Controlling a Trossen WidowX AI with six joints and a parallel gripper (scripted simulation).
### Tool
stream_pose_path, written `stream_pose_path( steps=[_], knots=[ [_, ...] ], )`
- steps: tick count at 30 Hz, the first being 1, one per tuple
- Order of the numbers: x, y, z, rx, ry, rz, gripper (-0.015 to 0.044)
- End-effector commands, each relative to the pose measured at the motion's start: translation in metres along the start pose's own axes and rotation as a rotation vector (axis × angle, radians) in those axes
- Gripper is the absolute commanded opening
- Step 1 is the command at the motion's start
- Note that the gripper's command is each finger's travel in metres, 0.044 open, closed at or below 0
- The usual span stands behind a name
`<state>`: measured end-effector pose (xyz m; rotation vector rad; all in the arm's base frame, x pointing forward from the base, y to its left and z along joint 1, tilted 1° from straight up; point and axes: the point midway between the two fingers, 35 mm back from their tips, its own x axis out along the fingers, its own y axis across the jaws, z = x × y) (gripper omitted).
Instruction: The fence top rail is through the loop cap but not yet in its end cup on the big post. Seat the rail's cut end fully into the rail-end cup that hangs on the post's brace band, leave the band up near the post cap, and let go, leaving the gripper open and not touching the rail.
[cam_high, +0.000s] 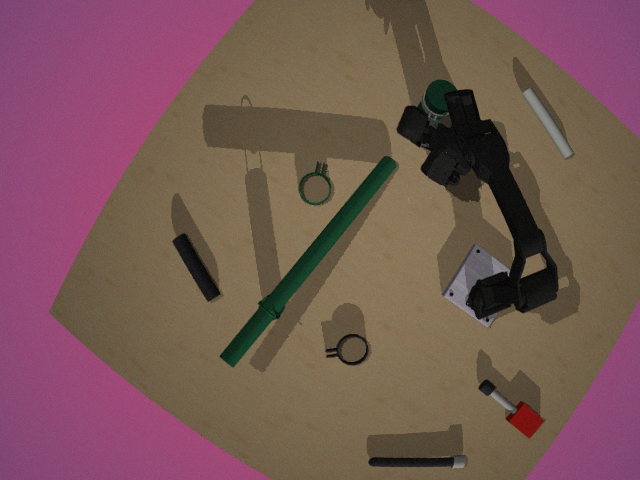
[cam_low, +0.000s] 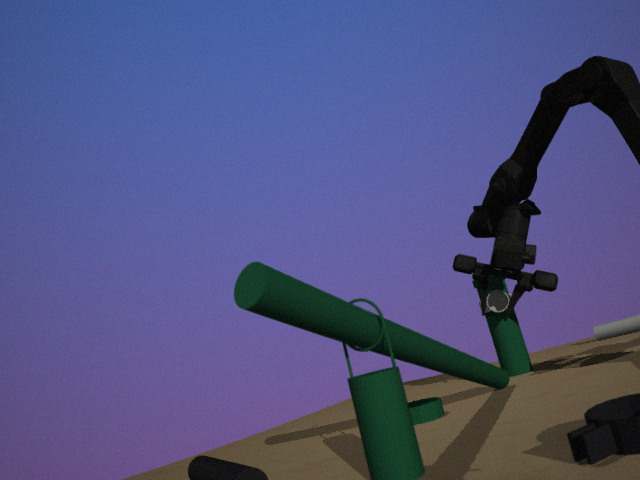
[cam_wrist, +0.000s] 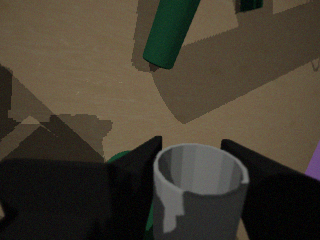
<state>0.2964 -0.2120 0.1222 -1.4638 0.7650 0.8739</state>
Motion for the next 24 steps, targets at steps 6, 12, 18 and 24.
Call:
stream_pose_path(
  steps=[6,12,18,24],
  knots=[
    [0.003,-0.005,-0.001,0.049,0.035,-0.004,0.0000],
    [0.005,-0.009,-0.002,0.087,0.057,-0.004,0.0000],
    [0.006,-0.012,-0.002,0.125,0.078,-0.005,0.0000],
    [0.008,-0.016,-0.003,0.164,0.100,-0.006,0.0000]
  ],
)
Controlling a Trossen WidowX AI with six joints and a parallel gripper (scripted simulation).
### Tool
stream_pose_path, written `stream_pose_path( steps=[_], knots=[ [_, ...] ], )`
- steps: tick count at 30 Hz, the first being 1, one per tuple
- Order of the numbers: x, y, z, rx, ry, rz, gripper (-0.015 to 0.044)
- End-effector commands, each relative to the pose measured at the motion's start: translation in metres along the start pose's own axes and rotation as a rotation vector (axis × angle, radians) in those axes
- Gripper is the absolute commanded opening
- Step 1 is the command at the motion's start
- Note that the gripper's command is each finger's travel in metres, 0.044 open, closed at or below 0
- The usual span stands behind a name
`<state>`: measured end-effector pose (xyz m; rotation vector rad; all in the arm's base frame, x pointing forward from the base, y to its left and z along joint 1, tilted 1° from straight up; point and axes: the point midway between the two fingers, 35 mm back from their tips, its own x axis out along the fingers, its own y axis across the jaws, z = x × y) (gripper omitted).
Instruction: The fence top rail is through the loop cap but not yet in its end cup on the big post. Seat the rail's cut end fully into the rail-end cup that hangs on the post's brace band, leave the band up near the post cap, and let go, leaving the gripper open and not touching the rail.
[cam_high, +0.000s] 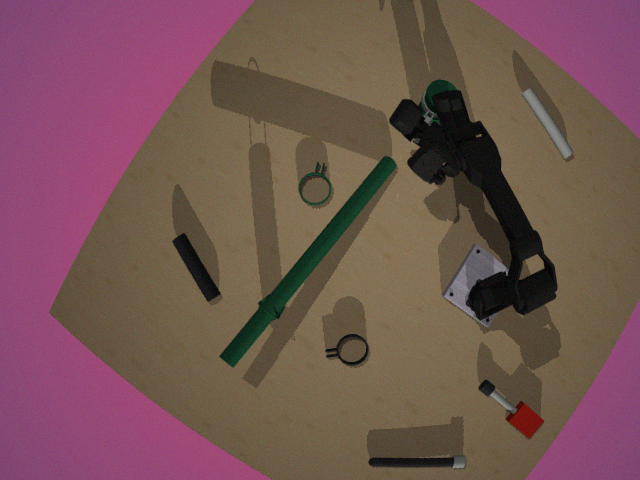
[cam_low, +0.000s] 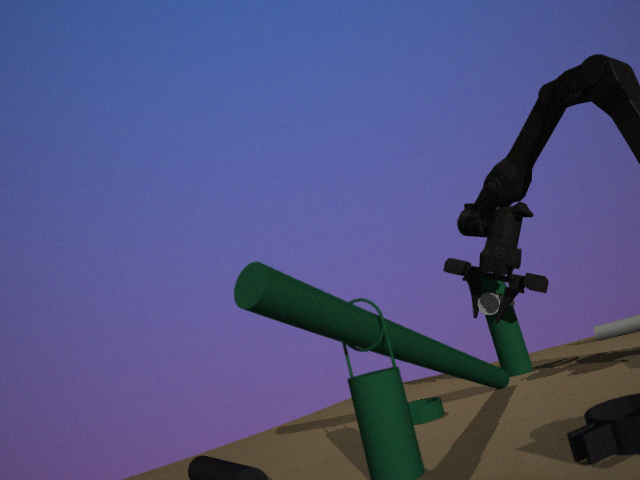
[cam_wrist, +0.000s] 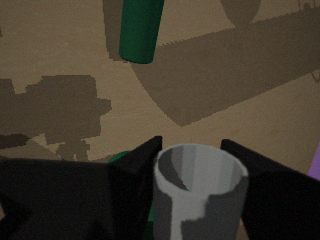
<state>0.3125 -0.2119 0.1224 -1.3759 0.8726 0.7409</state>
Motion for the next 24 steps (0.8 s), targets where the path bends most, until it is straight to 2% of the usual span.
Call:
stream_pose_path(
  steps=[1,24],
  knots=[
    [0.0008,-0.0027,-0.0012,0.020,0.018,-0.004,0.0000],
    [0.0045,-0.0093,-0.0005,0.096,0.057,-0.004,0.0000]
  ],
)
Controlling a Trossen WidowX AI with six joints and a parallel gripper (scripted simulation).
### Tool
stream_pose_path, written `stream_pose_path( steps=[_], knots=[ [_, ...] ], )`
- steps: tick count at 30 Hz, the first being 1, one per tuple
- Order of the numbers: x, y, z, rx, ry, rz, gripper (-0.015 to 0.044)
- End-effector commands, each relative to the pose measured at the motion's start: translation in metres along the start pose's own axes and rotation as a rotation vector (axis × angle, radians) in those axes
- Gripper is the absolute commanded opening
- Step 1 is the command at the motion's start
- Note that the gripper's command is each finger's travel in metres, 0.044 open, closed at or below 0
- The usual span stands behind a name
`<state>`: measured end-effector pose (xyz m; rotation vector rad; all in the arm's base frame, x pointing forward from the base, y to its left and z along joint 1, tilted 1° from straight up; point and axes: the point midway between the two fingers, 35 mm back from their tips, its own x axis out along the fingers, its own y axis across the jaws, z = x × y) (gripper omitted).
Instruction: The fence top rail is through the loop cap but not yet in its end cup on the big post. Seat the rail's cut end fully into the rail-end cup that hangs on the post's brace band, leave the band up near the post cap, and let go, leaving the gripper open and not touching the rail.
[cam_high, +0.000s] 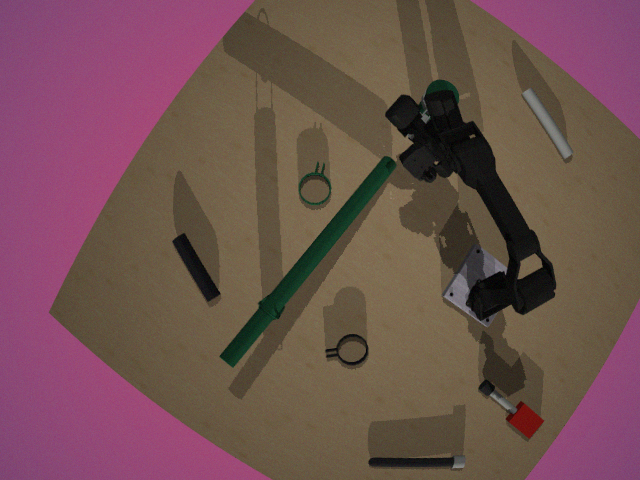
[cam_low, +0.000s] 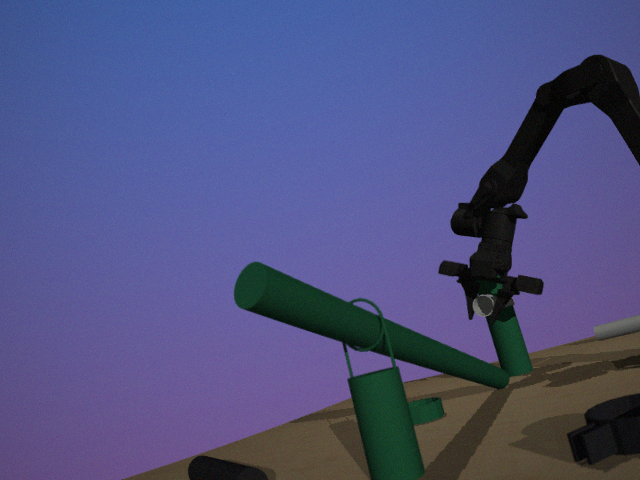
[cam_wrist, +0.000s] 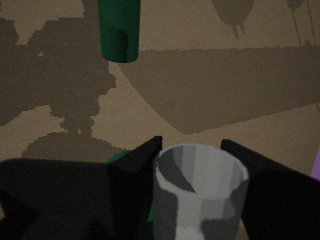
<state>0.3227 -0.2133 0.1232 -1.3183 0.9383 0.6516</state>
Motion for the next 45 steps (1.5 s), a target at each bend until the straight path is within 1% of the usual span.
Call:
stream_pose_path(
  steps=[1,5,15,22,26,31,32,45],
  knots=[
    [0.000,0.000,0.000,0.000,0.000,0.000,0.0000],
    [0.000,0.000,0.000,0.000,0.000,0.000,0.0000],
    [-0.001,0.000,0.001,0.000,0.000,0.000,0.0263],
    [-0.020,-0.013,0.024,-0.005,-0.002,0.000,0.0440],
    [-0.034,-0.019,0.039,-0.007,-0.003,-0.001,0.0440],
    [-0.031,-0.020,0.041,-0.002,-0.014,-0.001,0.0440],
    [-0.033,-0.021,0.044,0.035,-0.014,0.000,0.0440],
    [-0.089,-0.046,0.121,1.038,-0.016,0.015,0.0440]
  ],
)
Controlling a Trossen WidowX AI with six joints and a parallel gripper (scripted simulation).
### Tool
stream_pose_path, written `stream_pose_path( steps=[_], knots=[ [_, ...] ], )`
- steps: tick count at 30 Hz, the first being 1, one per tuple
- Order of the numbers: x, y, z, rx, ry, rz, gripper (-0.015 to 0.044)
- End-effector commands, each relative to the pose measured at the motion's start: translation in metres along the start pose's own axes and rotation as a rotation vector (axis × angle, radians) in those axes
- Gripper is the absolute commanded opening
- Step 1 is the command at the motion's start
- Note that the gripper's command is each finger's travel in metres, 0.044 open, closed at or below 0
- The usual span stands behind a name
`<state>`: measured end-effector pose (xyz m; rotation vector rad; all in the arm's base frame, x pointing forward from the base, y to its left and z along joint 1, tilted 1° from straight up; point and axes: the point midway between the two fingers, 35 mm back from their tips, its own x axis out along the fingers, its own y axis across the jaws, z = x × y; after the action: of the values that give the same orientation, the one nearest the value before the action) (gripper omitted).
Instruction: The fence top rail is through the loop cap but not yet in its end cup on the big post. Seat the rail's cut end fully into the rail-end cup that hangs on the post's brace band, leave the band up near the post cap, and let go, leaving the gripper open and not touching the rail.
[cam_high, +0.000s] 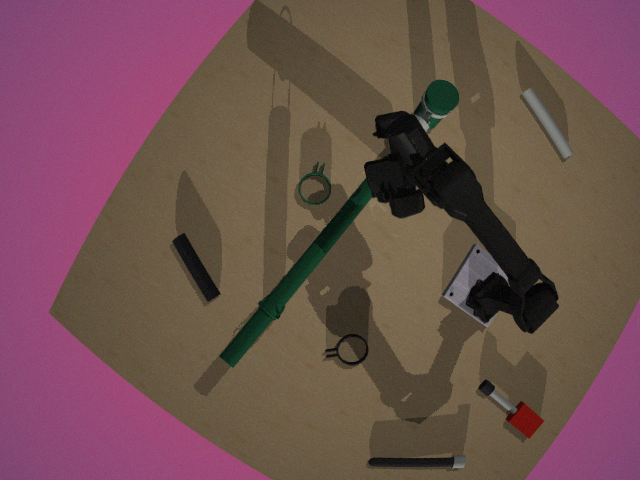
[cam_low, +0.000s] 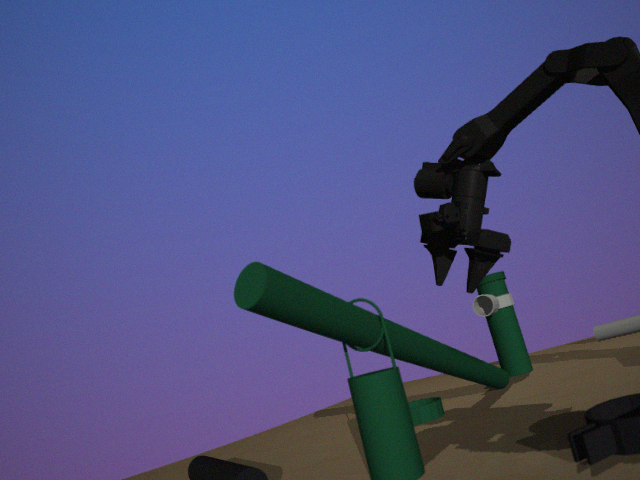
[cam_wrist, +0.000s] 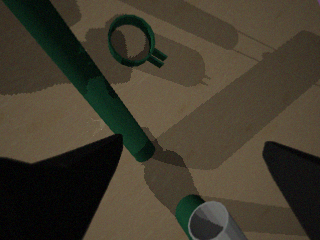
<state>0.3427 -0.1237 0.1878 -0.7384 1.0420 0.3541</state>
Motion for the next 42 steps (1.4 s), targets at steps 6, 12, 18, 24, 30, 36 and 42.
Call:
stream_pose_path(
  steps=[6,12,18,24,30,36,42],
  knots=[
    [-0.062,0.028,0.058,0.870,-0.022,-0.021,0.0440],
    [-0.065,0.030,0.061,0.921,-0.024,-0.020,0.0440],
    [-0.065,0.030,0.061,0.921,-0.024,-0.020,0.0440],
    [-0.058,0.032,0.062,0.825,0.006,-0.002,0.0440],
    [-0.020,0.045,0.066,0.273,0.130,0.138,0.0440],
    [0.020,0.065,0.067,-0.356,0.180,0.360,0.0440],
    [0.036,0.074,0.067,-0.612,0.168,0.468,0.0440]
  ],
)
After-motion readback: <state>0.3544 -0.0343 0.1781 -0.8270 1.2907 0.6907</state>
